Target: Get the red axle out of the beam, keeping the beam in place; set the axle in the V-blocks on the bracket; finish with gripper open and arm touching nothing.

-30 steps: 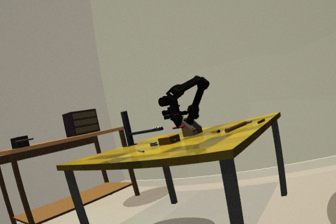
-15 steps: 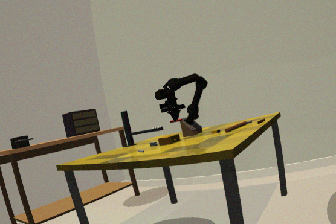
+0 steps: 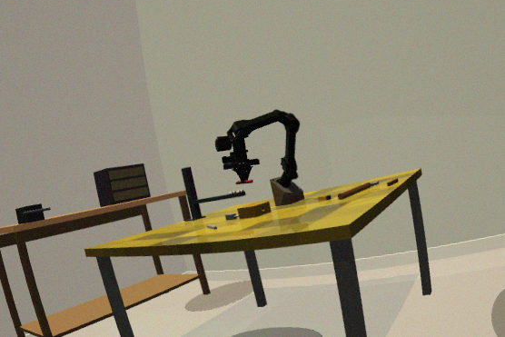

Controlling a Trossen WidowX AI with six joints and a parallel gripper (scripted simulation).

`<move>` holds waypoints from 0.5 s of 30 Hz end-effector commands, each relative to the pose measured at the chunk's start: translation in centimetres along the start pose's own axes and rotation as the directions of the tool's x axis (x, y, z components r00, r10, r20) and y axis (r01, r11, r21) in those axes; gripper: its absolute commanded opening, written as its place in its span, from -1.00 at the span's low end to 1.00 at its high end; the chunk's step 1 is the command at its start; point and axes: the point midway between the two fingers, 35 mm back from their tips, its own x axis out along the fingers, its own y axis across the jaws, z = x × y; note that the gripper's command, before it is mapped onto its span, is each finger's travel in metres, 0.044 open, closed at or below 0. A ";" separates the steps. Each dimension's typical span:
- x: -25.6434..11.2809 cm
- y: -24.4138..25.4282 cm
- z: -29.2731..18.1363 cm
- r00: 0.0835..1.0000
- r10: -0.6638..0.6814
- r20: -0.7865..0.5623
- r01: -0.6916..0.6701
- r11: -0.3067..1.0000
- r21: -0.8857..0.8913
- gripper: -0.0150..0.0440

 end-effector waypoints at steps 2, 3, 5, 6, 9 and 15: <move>0.1 -1.2 3.9 1.000 -0.008 0.011 0.007 1.000 0.007 -0.49; 0.0 -1.5 4.7 1.000 -0.008 0.013 0.008 1.000 0.008 -0.49; 0.0 -2.1 6.2 1.000 -0.010 0.015 0.010 1.000 0.010 -0.49; 0.0 -2.5 6.9 1.000 -0.011 0.016 0.011 1.000 0.011 -0.49; 0.1 -3.5 8.9 1.000 -0.014 0.016 0.014 1.000 0.012 -0.49; 0.4 -6.1 12.7 1.000 -0.021 0.009 0.021 1.000 0.013 -0.49</move>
